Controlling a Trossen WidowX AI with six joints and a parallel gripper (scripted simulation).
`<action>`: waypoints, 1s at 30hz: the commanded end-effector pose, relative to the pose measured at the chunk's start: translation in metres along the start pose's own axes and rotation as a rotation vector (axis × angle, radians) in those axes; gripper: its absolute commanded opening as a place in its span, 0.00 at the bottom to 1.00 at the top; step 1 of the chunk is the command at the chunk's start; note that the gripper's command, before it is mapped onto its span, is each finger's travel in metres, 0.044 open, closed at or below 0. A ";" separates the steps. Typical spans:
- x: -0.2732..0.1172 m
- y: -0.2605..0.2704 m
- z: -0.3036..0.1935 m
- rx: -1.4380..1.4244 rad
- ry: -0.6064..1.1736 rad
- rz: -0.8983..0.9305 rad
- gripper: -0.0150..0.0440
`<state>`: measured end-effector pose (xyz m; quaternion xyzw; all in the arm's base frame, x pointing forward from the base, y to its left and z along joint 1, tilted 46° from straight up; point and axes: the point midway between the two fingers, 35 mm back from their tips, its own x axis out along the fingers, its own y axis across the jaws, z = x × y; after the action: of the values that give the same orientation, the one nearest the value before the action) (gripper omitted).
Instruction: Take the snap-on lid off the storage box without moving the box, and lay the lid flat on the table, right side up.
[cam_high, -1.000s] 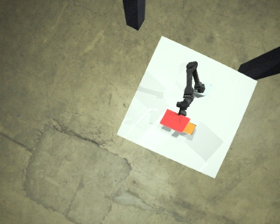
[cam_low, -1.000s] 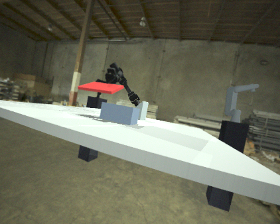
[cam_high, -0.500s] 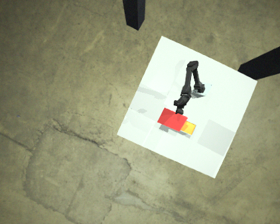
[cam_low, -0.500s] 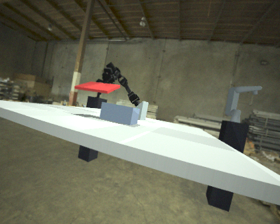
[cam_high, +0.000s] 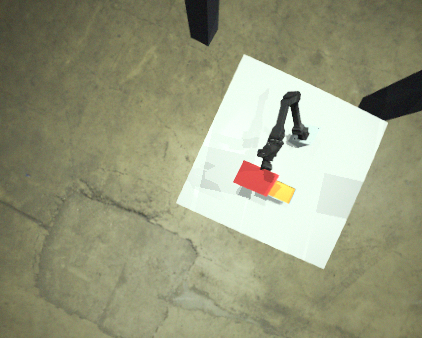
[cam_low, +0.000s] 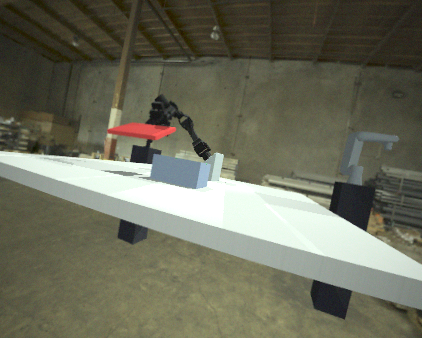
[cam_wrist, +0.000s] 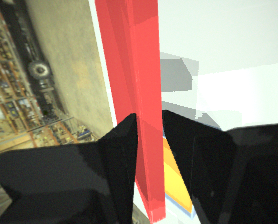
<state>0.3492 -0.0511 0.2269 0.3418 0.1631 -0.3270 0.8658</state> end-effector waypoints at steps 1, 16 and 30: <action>-0.004 0.004 0.012 0.004 -0.002 0.019 0.25; -0.005 0.003 0.042 0.003 -0.004 0.020 0.25; -0.007 0.002 0.070 0.003 -0.006 0.021 0.25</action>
<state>0.3482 -0.0928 0.2735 0.3432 0.1582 -0.3256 0.8667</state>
